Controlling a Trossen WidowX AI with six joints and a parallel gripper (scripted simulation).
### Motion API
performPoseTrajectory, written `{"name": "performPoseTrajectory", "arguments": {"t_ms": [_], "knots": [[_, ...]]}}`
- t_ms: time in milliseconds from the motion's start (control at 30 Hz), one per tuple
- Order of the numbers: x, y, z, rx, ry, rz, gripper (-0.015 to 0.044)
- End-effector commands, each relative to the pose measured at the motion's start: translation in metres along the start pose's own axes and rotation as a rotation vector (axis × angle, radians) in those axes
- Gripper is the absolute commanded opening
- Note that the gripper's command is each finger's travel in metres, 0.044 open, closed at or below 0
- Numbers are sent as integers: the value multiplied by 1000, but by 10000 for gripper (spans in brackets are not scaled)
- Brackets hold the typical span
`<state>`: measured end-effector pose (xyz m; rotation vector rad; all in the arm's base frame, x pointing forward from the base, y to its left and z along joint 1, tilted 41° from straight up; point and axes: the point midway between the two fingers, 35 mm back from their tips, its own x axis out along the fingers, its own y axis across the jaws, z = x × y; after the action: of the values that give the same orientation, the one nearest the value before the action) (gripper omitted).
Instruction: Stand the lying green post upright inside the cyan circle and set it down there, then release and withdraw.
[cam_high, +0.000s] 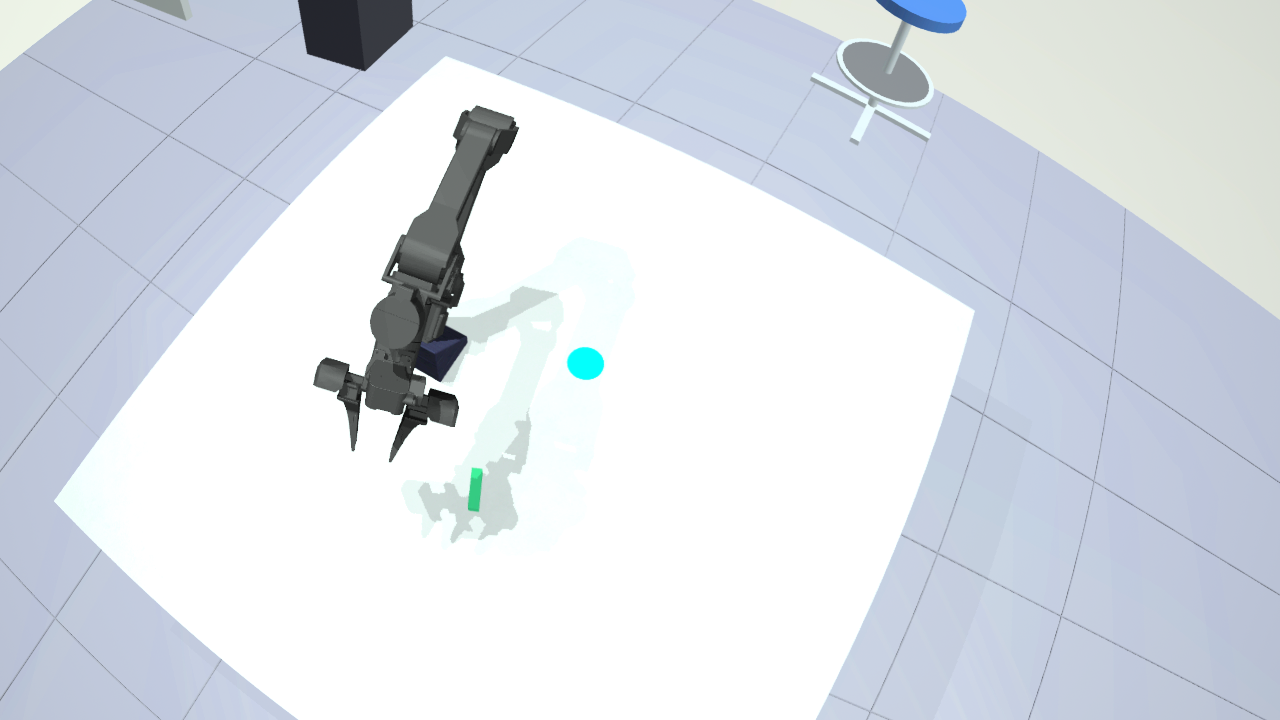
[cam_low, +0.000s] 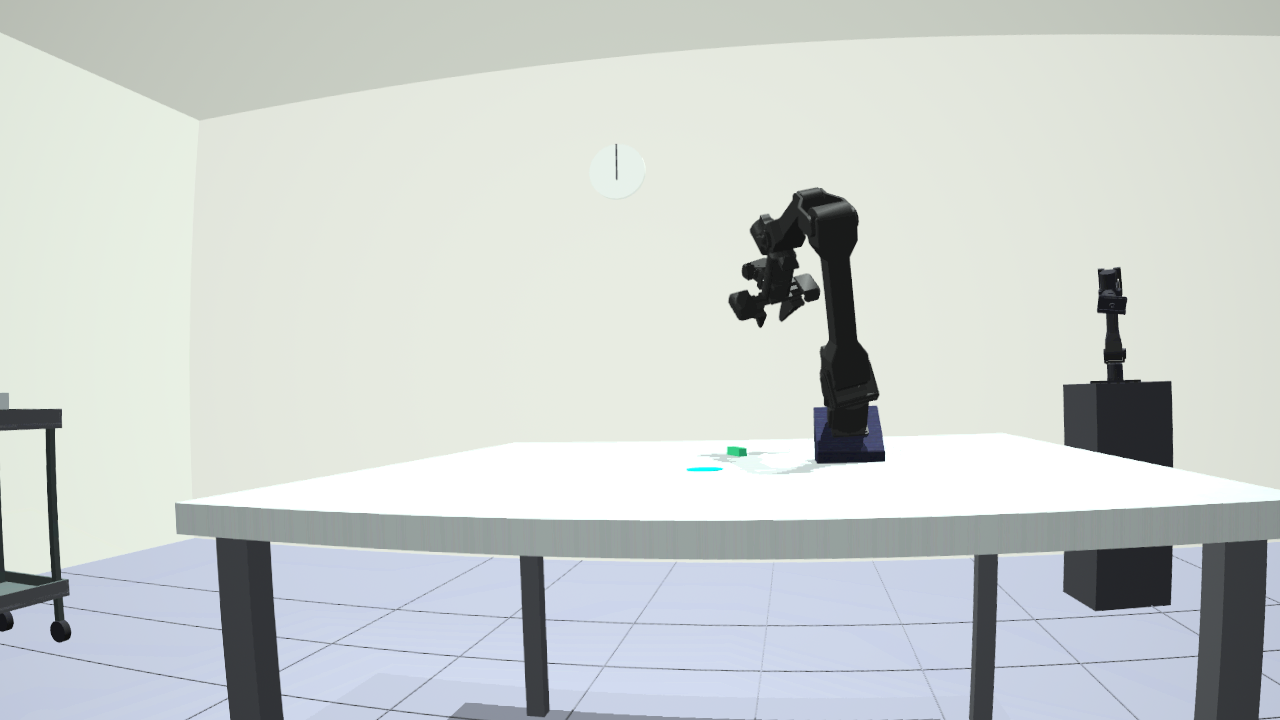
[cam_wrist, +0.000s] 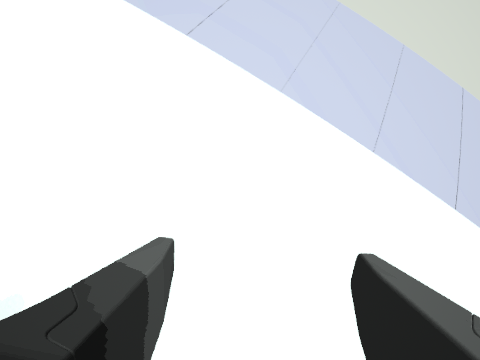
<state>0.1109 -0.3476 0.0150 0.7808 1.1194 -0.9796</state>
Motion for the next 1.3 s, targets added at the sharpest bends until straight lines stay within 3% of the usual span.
{"name": "performPoseTrajectory", "arguments": {"t_ms": [0, 433, 633, 867, 1100, 1267], "knots": [[18, 32, -16, -3, 171, 95, 233], [38, 135, -94, 64, 875, 274, 233], [45, 139, -101, 66, 884, 275, 233], [104, 167, -177, 65, 886, 279, 233], [109, 168, -185, 65, 887, 279, 233], [109, 168, -185, 65, 887, 279, 101]]}}
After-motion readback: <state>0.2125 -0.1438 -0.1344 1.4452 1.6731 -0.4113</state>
